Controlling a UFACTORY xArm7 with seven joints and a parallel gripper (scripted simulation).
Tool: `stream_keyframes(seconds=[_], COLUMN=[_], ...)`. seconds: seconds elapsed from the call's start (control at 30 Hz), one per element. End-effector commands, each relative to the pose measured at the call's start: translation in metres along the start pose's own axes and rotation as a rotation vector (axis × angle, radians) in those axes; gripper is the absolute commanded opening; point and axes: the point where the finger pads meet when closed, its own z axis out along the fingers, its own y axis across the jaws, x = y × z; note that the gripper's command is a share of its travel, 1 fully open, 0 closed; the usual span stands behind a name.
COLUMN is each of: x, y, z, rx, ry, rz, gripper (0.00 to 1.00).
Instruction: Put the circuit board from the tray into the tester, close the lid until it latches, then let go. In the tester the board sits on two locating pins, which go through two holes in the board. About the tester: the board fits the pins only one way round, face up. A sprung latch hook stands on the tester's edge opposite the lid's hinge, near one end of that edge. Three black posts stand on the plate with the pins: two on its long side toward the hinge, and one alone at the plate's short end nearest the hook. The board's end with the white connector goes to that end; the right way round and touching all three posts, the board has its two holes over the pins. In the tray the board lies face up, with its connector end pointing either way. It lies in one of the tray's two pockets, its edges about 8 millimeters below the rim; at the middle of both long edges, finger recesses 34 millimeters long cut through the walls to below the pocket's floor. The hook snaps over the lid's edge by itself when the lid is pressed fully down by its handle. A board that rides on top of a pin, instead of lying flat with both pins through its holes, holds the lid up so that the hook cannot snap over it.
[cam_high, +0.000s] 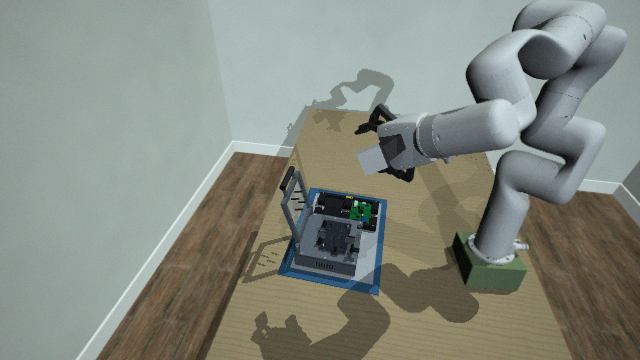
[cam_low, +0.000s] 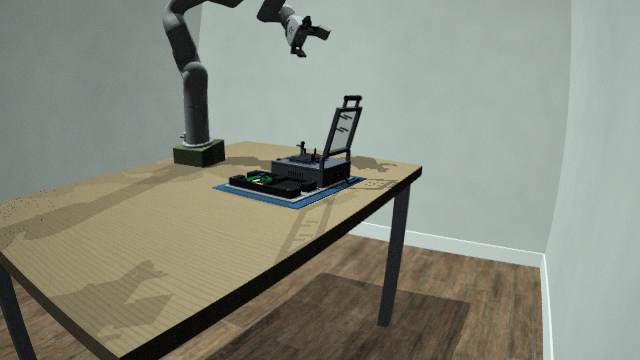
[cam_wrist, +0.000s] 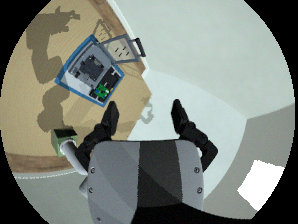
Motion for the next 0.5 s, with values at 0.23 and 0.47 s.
stream_keyframes(seconds=[0.23,0.47], x=[-0.001,-0.030], y=[0.002,0.013], z=[0.001,0.030], rx=[0.009,0.127], ry=[-0.001,-0.042], rz=[-0.013,-0.078], gripper=[1.00,1.00])
